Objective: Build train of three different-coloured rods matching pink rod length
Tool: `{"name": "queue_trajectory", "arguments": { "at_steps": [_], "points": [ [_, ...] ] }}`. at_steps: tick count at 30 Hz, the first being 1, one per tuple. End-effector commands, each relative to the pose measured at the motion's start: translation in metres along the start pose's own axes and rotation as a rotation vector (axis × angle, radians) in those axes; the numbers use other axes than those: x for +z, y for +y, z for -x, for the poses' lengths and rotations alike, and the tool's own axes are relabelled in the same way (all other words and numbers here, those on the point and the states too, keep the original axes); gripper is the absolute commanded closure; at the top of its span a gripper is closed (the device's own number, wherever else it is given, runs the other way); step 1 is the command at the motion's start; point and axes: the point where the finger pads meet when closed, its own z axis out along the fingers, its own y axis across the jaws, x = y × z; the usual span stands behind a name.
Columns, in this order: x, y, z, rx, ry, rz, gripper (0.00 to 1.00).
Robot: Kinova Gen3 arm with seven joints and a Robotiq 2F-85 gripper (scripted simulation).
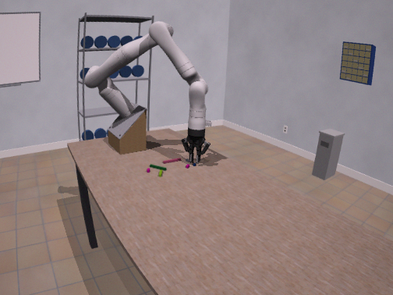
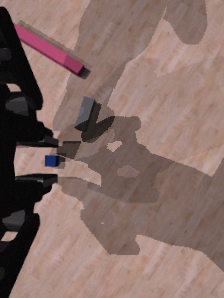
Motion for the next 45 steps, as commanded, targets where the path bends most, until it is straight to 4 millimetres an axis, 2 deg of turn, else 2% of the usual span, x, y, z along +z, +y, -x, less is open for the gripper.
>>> {"name": "queue_trajectory", "arguments": {
  "at_steps": [1, 28, 45],
  "points": [
    [0.000, 0.001, 0.002, 0.018, 0.002, 0.006, 0.76],
    [0.016, 0.004, 0.002, 0.018, 0.003, 0.010, 0.76],
    [0.016, 0.003, 0.002, 0.018, 0.003, 0.009, 0.76]
  ]
}}
